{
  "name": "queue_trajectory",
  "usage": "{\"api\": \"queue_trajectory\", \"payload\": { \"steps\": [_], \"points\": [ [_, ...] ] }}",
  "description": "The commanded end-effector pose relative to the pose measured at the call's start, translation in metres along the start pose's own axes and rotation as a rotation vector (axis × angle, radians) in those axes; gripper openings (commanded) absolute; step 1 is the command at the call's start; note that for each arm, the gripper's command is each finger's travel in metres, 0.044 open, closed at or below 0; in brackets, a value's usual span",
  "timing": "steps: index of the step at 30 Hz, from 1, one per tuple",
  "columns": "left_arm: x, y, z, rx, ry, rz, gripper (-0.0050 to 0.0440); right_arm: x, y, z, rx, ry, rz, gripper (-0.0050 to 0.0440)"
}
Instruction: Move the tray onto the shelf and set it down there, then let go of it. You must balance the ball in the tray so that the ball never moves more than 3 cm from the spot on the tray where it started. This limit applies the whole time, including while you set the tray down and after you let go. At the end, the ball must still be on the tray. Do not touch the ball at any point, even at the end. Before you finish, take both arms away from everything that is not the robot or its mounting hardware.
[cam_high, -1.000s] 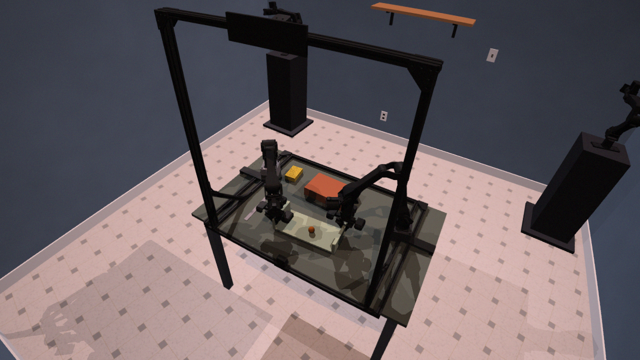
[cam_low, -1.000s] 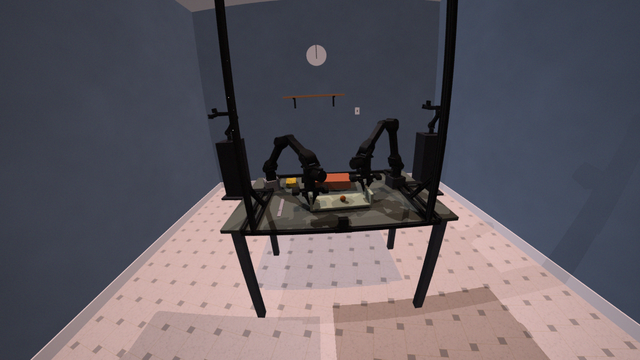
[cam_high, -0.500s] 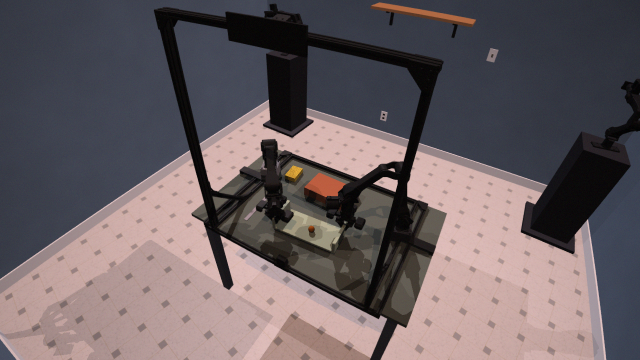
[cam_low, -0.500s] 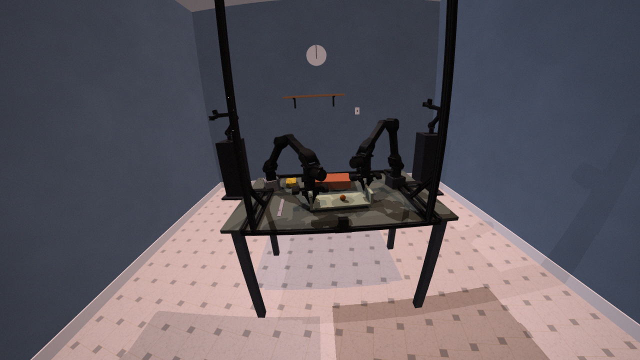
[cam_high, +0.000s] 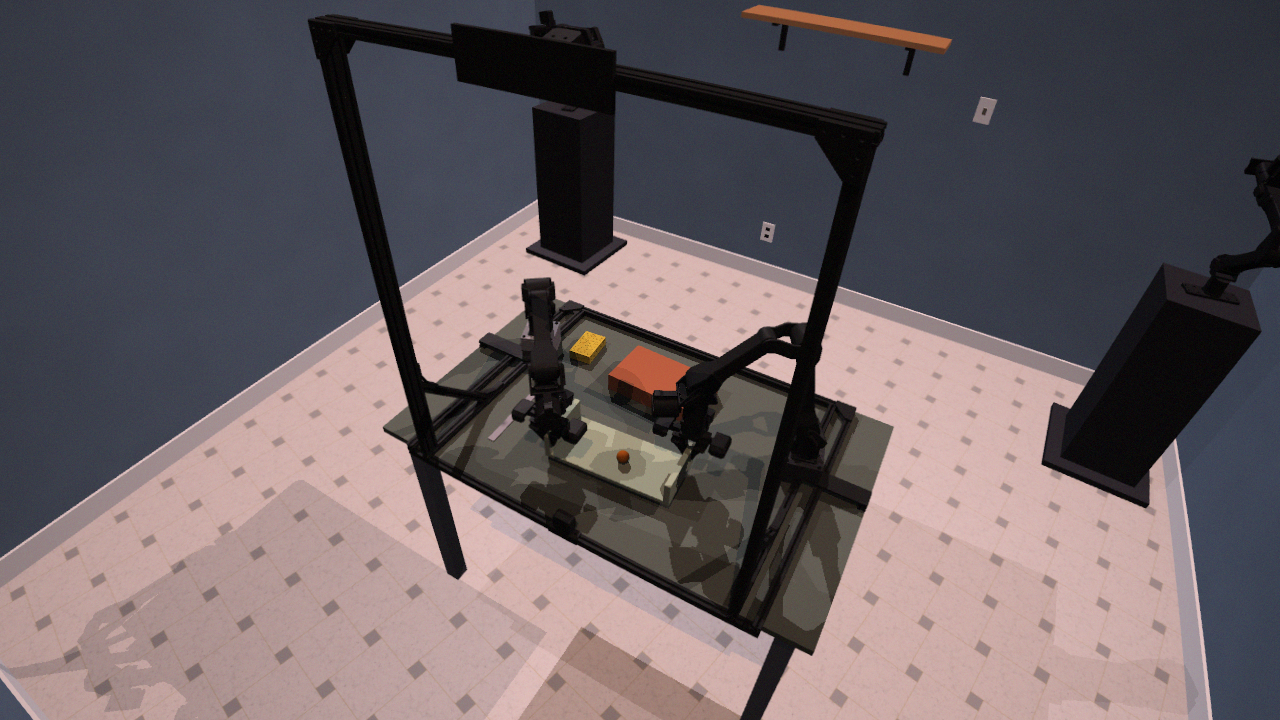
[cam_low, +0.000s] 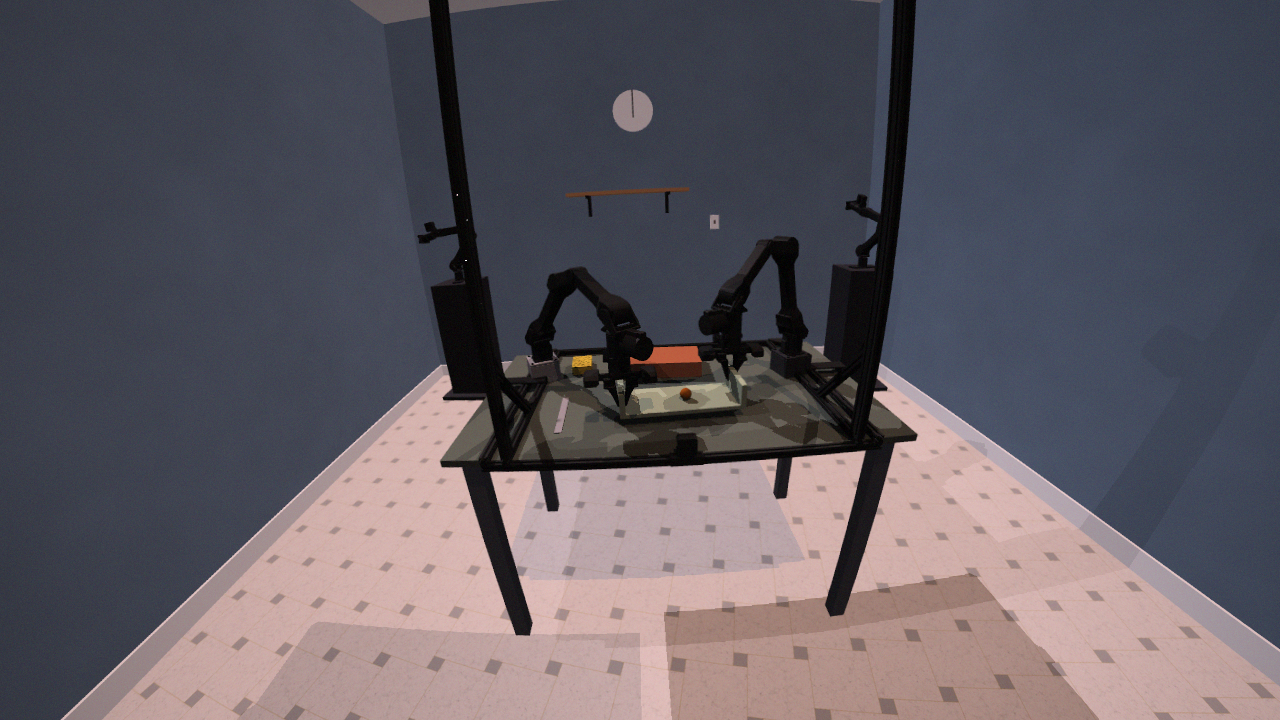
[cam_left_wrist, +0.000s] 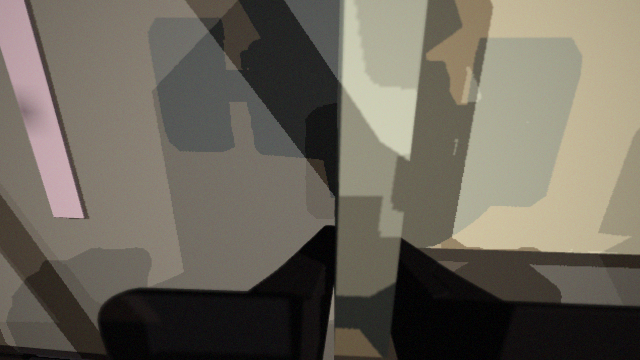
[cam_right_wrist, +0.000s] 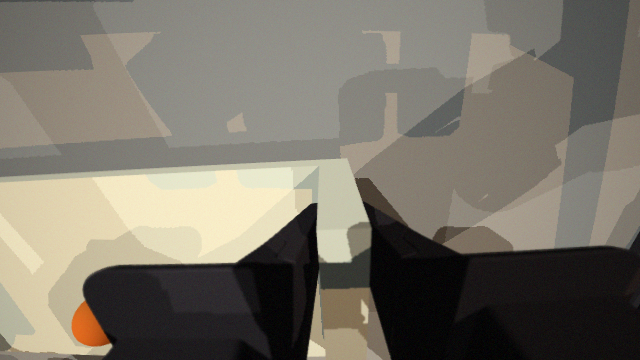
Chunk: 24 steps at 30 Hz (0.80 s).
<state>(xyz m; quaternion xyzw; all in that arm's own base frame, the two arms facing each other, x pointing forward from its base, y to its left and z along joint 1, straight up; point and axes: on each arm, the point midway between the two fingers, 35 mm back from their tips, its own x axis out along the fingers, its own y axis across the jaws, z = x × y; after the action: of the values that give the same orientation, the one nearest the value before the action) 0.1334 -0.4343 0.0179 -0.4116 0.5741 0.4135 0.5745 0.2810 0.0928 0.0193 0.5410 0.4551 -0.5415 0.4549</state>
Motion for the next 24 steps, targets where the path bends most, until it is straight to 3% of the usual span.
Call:
{"api": "queue_trajectory", "payload": {
  "steps": [1, 24],
  "points": [
    [-0.0104, 0.0002, -0.0022, -0.001, 0.015, 0.0, 0.002, -0.0073, 0.0002, -0.0017, -0.002, 0.013, 0.003, 0.002],
    [-0.0162, 0.0002, -0.0021, -0.001, 0.015, 0.0, 0.002, -0.0146, 0.0002, -0.0017, -0.002, 0.013, 0.003, 0.002]
  ]
}}
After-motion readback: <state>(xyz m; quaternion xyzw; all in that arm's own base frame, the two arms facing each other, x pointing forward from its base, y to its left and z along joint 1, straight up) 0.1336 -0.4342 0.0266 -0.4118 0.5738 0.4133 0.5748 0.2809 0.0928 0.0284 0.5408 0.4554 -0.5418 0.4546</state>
